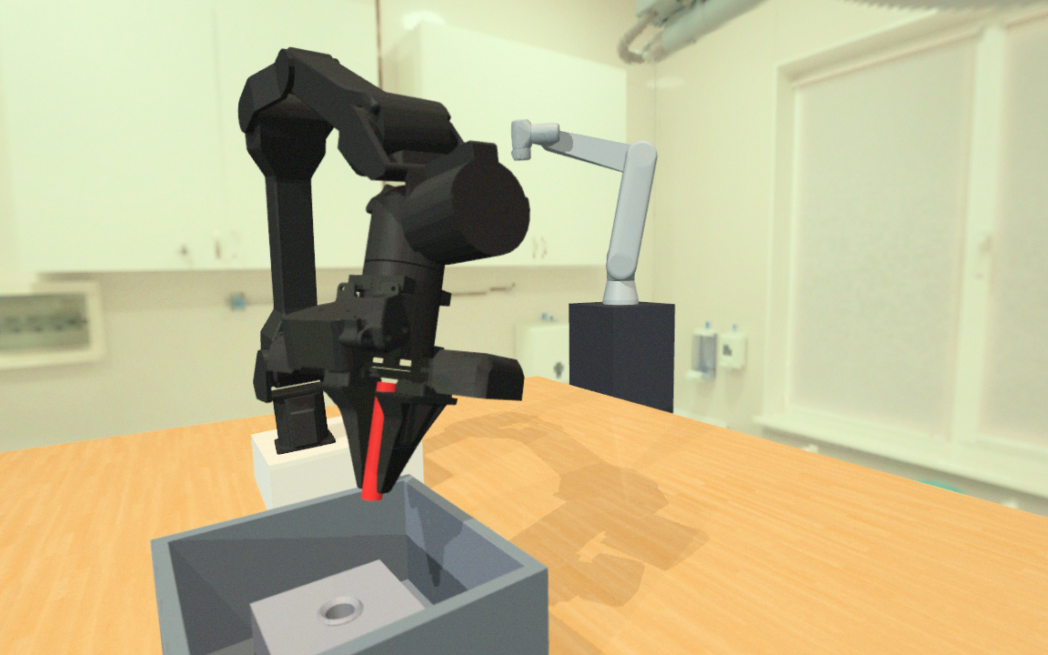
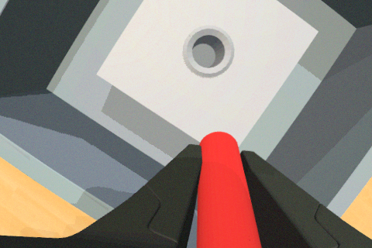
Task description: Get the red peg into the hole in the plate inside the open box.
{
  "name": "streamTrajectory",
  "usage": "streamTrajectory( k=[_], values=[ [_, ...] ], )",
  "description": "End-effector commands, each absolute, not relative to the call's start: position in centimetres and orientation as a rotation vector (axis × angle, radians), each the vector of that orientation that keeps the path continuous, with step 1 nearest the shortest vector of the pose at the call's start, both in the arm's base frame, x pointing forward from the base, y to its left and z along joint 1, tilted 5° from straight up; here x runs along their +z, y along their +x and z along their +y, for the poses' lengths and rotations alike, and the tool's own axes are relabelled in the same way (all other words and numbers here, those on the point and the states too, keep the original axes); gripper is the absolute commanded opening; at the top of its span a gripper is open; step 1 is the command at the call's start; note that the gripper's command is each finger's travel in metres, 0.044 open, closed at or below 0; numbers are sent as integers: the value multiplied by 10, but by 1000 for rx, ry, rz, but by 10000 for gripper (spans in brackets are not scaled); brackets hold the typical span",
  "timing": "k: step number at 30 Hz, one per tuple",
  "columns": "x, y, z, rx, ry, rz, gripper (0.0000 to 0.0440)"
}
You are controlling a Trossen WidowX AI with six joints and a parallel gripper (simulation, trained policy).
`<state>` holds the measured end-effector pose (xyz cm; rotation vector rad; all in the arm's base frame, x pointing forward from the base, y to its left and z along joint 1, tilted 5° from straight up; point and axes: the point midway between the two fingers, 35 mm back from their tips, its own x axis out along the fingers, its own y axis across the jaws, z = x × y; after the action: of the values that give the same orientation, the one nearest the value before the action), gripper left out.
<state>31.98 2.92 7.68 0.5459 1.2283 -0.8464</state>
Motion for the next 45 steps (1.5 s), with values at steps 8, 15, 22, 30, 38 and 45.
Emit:
streamTrajectory(
  k=[8,15,22,30,38,45],
  values=[
    [57,342,-1,-796,539,1267,0],
    [33,344,-7,-739,517,1334,27],
    [20,350,-15,-698,506,1376,136],
    [30,374,-19,-669,553,1394,302],
    [42,406,-18,-610,611,1396,440],
    [56,435,-9,-531,653,1362,440]
  ],
)
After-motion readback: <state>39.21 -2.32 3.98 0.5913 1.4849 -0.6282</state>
